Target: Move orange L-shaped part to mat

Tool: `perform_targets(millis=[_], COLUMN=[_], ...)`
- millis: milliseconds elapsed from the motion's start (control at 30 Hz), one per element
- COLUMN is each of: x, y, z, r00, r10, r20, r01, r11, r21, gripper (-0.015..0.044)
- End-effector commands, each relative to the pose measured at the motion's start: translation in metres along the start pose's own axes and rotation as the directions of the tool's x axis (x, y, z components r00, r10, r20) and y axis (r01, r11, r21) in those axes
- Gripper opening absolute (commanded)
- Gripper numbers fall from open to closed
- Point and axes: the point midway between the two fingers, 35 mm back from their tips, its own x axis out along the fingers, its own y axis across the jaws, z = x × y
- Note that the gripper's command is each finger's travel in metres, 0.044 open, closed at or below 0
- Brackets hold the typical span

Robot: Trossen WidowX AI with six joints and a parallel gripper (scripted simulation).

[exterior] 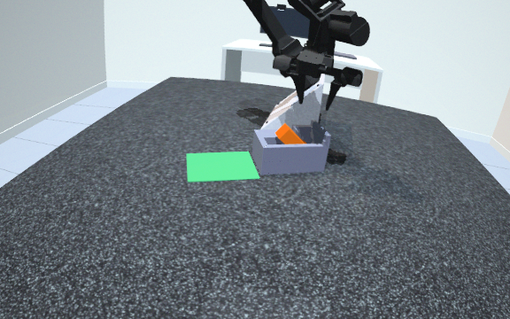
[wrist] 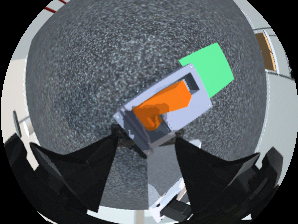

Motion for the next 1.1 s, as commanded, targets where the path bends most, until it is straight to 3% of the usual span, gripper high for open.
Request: perform_targets(millis=[0, 67, 133, 467, 700, 1067], x=[-0.002, -0.002, -0.002, -0.001, 0.028, 0.041], y=[-0.023, -0.032, -0.035, -0.035, -0.035, -0.035], z=[0.023, 0.029, 0.032, 0.032, 0.032, 0.032], r00=[1.0, 1.0, 1.0, 1.0, 1.0, 1.0], r10=[-0.004, -0.006, -0.007, -0.007, -0.008, -0.007], r20=[0.002, 0.001, 0.001, 0.001, 0.001, 0.001], r01=[0.002, 0.004, 0.004, 0.004, 0.004, 0.004], r11=[0.82, 0.683, 0.625, 0.625, 0.624, 0.625], r21=[0.572, 0.731, 0.781, 0.781, 0.781, 0.781], gripper=[0.028, 0.028, 0.028, 0.028, 0.028, 0.028])
